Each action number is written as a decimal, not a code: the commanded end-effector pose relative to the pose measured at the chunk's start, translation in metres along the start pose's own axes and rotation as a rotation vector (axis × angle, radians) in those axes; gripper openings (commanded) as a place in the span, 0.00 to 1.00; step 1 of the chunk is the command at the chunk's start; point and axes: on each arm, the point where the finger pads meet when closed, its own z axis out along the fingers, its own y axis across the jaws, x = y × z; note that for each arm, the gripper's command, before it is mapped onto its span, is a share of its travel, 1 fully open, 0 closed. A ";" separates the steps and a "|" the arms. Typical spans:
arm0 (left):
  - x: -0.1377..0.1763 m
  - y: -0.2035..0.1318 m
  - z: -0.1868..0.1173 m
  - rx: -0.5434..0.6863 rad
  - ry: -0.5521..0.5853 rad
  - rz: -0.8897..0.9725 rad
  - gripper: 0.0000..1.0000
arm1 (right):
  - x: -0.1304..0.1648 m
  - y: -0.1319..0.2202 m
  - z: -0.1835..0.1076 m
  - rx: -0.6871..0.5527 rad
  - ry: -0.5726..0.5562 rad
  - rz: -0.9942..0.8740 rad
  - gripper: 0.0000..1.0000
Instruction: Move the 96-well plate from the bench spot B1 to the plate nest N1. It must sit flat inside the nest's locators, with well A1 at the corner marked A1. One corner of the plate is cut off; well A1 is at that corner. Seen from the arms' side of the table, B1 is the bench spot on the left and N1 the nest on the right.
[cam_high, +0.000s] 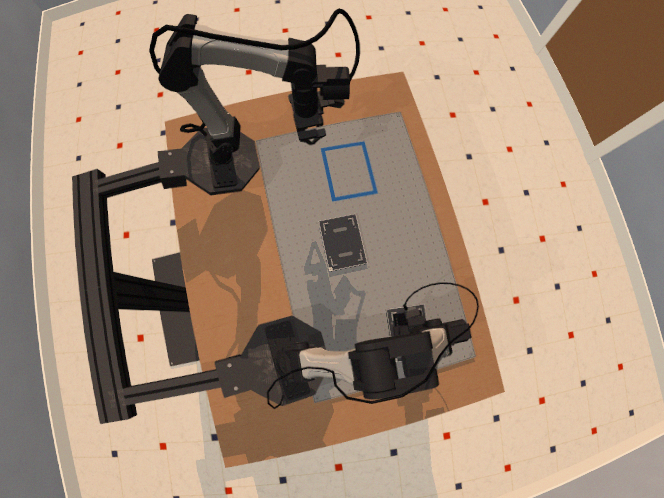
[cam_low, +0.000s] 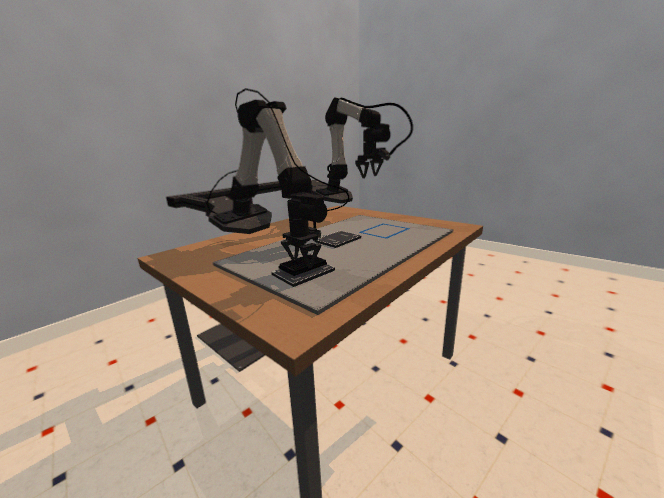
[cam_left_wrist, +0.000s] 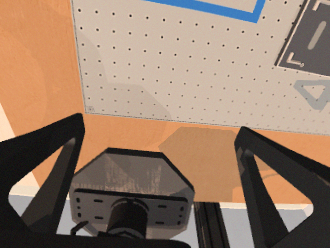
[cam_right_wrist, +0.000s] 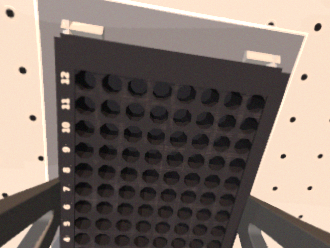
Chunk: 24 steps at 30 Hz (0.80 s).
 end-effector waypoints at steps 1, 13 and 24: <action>0.000 -0.001 -0.002 0.007 -0.002 0.006 1.00 | 0.001 0.003 0.008 -0.030 -0.003 -0.002 0.00; 0.000 -0.001 -0.002 0.007 -0.002 0.006 1.00 | 0.001 -0.002 0.010 -0.013 -0.004 -0.002 0.00; 0.000 -0.001 -0.002 0.007 -0.002 0.006 1.00 | 0.001 -0.003 0.011 -0.011 -0.004 -0.002 0.00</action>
